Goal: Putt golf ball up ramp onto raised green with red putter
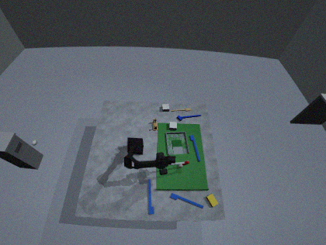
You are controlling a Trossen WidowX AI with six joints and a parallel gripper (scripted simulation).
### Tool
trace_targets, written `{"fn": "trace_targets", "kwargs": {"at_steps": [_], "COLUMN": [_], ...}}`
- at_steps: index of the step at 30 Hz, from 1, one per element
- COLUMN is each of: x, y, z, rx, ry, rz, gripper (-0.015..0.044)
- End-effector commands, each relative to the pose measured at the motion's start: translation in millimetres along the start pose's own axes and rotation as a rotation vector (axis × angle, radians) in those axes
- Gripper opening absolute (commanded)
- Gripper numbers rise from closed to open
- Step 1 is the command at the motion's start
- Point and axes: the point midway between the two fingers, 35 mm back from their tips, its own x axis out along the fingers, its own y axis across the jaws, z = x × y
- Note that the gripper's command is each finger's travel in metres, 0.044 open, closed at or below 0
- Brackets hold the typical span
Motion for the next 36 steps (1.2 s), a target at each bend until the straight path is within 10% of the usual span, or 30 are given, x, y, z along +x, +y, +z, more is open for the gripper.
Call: {"fn": "trace_targets", "kwargs": {"at_steps": [1, 36], "x": [-7, 57], "y": [-27, -31], "z": [-20, -23], "rx": [0.118, 0.125], "ry": [0.009, 0.009], "rz": [-0.037, -0.041], "gripper": [0.0, 0.0]}}
